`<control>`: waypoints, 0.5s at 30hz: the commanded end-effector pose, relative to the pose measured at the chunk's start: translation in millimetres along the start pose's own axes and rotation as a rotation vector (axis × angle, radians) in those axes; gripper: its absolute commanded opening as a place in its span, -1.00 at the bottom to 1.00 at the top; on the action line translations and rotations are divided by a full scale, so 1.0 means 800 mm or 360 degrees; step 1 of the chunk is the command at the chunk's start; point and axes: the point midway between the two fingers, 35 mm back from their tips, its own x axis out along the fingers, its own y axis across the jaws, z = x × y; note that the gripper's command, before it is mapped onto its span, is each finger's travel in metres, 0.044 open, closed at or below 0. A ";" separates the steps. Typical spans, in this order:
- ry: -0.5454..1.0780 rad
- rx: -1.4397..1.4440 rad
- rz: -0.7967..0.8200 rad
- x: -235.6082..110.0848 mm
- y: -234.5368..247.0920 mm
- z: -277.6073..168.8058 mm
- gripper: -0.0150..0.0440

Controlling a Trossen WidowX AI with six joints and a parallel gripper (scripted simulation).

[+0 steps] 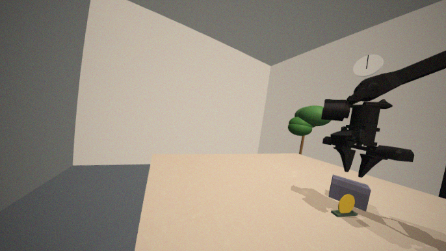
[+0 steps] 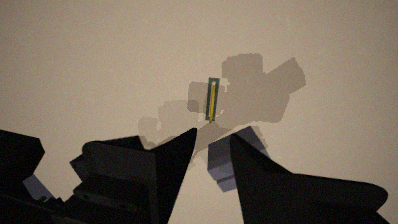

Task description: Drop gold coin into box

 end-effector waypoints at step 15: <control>-0.0030 -0.0069 0.0013 0.057 0.003 0.005 0.05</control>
